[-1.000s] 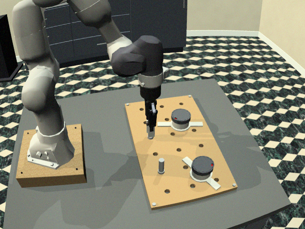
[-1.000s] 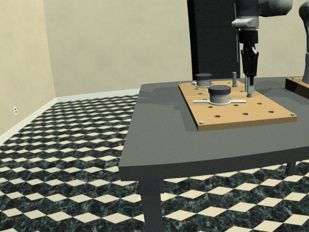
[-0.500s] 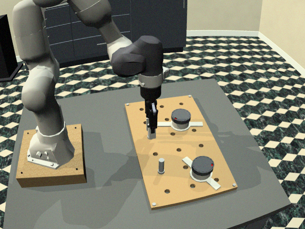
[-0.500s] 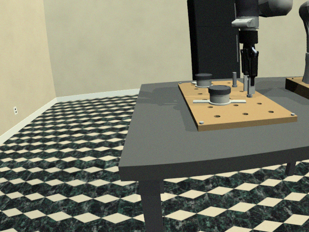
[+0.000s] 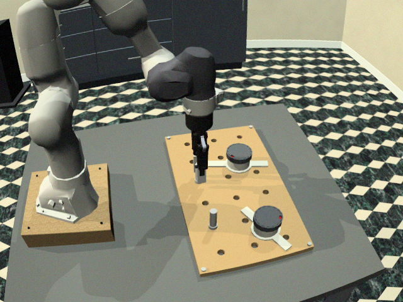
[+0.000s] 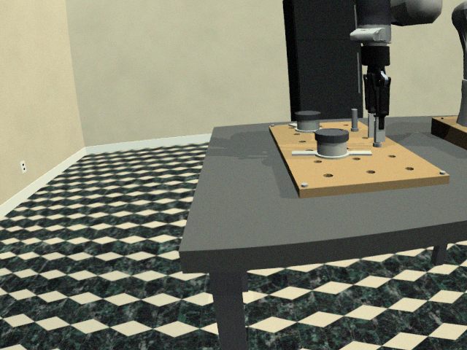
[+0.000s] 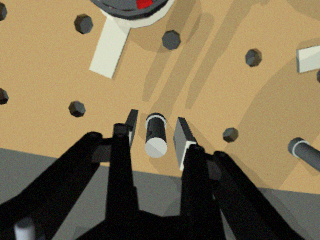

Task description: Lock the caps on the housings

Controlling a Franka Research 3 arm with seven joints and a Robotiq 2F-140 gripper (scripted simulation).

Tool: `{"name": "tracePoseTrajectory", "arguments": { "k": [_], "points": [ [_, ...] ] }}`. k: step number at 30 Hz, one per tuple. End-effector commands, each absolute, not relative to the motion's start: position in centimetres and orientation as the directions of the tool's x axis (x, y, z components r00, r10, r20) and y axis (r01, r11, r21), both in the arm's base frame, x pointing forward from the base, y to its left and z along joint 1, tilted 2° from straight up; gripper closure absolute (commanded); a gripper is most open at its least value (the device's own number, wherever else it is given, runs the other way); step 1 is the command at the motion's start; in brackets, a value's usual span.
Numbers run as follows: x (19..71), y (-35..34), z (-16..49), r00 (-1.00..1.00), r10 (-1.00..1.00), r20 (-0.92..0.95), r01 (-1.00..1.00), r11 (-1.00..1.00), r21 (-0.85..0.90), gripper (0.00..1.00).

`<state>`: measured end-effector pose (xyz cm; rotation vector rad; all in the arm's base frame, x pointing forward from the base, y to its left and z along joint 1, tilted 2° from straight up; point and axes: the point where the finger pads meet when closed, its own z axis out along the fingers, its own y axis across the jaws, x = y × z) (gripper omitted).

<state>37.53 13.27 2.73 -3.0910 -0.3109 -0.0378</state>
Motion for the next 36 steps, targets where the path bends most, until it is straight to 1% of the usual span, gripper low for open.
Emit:
{"name": "tracePoseTrajectory", "arguments": {
  "k": [1, 22, 36],
  "points": [
    [37.6, 13.2, 2.7, 0.98, 0.197, 0.03, 0.198, -0.98, -0.031, 0.64],
    [37.6, 13.2, 3.0, 0.98, 0.197, 0.03, 0.198, -0.98, -0.031, 0.64],
    [37.6, 13.2, 4.7, 0.98, 0.197, 0.03, 0.198, -0.98, -0.031, 0.64]
  ]
}}
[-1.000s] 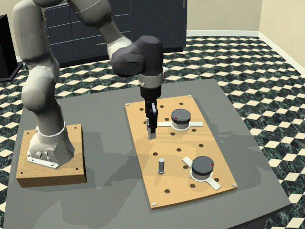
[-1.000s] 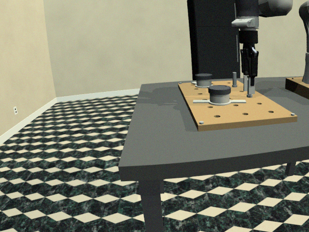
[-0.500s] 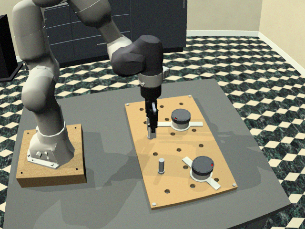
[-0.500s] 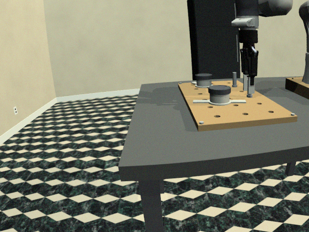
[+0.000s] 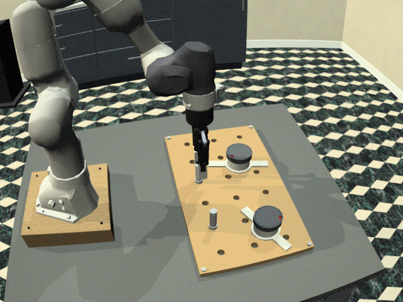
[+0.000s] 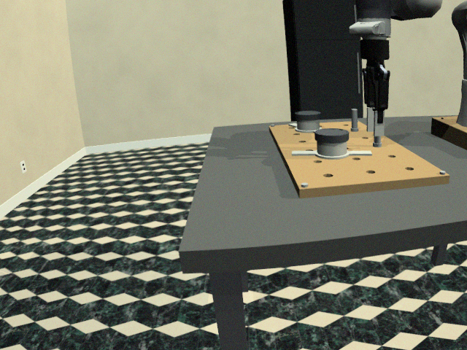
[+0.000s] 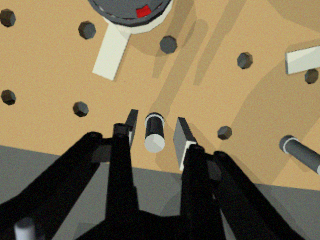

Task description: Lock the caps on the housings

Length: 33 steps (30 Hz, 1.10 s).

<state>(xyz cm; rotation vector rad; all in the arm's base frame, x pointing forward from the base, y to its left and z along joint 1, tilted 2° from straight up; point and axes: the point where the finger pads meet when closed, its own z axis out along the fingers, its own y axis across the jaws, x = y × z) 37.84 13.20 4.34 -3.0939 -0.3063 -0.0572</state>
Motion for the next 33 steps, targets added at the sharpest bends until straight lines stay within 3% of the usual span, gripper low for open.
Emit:
{"name": "tracePoseTrajectory", "arguments": {
  "k": [1, 33],
  "points": [
    [37.6, 13.2, 4.9, 0.98, 0.197, 0.03, 0.198, -0.98, -0.031, 0.64],
    [37.4, 13.0, 10.5, 0.98, 0.197, 0.03, 0.198, -0.98, -0.031, 0.64]
  ]
}}
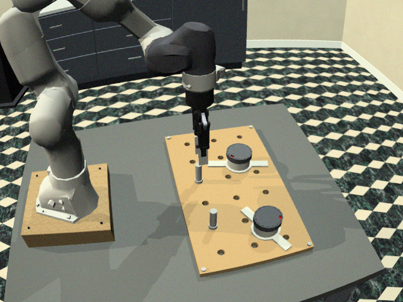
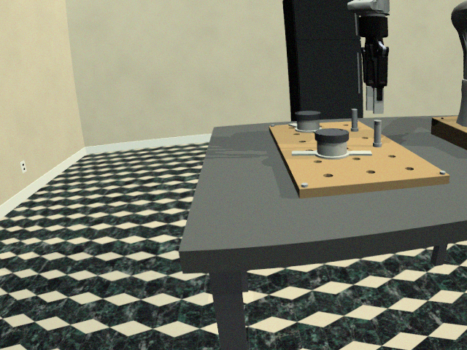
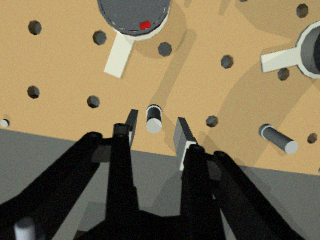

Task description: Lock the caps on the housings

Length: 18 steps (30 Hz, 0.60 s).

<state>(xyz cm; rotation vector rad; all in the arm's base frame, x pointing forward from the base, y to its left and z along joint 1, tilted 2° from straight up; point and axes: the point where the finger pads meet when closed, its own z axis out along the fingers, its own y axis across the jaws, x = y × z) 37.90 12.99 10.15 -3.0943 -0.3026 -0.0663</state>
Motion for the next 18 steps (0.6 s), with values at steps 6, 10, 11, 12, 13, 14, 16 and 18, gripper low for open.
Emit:
{"name": "tracePoseTrajectory", "arguments": {
  "k": [6, 10, 11, 12, 13, 14, 16, 18],
  "points": [
    [37.42, 12.95, 11.01, 0.98, 0.197, 0.03, 0.198, -0.98, -0.031, 0.64],
    [37.41, 12.94, 11.36, 0.98, 0.197, 0.03, 0.198, -0.98, -0.031, 0.64],
    [37.41, 12.93, 11.42, 0.98, 0.197, 0.03, 0.198, -0.98, -0.031, 0.64],
    [37.41, 12.93, 11.47, 0.98, 0.197, 0.03, 0.198, -0.98, -0.031, 0.64],
    [37.41, 12.93, 11.51, 0.98, 0.197, 0.03, 0.198, -0.98, -0.031, 0.64],
    [37.4, 12.93, 11.55, 0.98, 0.197, 0.03, 0.198, -0.98, -0.031, 0.64],
    [37.4, 12.93, 11.59, 0.98, 0.197, 0.03, 0.198, -0.98, -0.031, 0.64],
    [37.4, 12.93, 11.62, 0.98, 0.197, 0.03, 0.198, -0.98, -0.031, 0.64]
  ]
}}
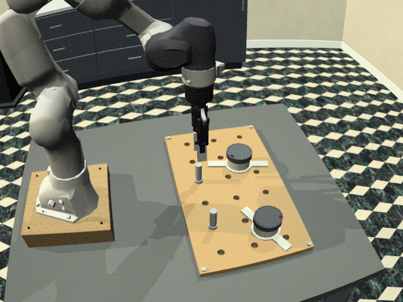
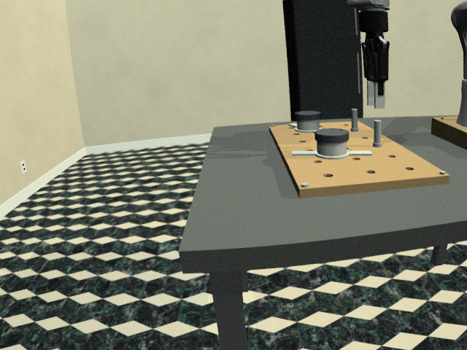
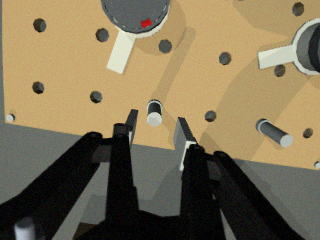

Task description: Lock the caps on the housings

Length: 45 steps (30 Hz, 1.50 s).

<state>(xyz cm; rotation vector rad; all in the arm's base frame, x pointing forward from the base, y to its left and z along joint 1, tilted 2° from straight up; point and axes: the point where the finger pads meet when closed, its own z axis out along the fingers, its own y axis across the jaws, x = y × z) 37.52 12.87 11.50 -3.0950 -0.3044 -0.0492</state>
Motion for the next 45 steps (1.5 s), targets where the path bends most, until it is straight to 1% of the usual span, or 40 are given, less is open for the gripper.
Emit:
{"name": "tracePoseTrajectory", "arguments": {
  "k": [1, 7, 10, 12, 15, 18, 20, 21, 23, 24, 45],
  "points": [
    [37.4, 12.9, 11.6, 0.98, 0.197, 0.03, 0.198, -0.98, -0.031, 0.64],
    [37.7, 12.8, 11.7, 0.98, 0.198, 0.03, 0.199, -0.98, -0.033, 0.64],
    [41.3, 11.0, 12.2, 0.979, 0.2, 0.03, 0.202, -0.978, -0.049, 0.64],
    [45.6, 7.8, 12.5, 0.979, 0.201, 0.033, 0.203, -0.977, -0.06, 0.64],
    [49.1, 3.3, 12.4, 0.98, 0.198, 0.035, 0.2, -0.978, -0.055, 0.64],
    [52.2, -2.0, 12.1, 0.98, 0.197, 0.032, 0.198, -0.979, -0.036, 0.64],
    [52.2, -2.0, 12.1, 0.98, 0.197, 0.032, 0.198, -0.979, -0.036, 0.64],
    [54.8, -6.3, 11.6, 0.98, 0.197, 0.031, 0.198, -0.98, -0.033, 0.64],
    [55.8, -7.8, 11.3, 0.98, 0.197, 0.03, 0.198, -0.98, -0.031, 0.64],
    [55.8, -7.8, 11.3, 0.98, 0.197, 0.03, 0.198, -0.98, -0.031, 0.22],
    [55.8, -7.8, 11.3, 0.98, 0.197, 0.03, 0.198, -0.98, -0.031, 0.22]
  ]
}}
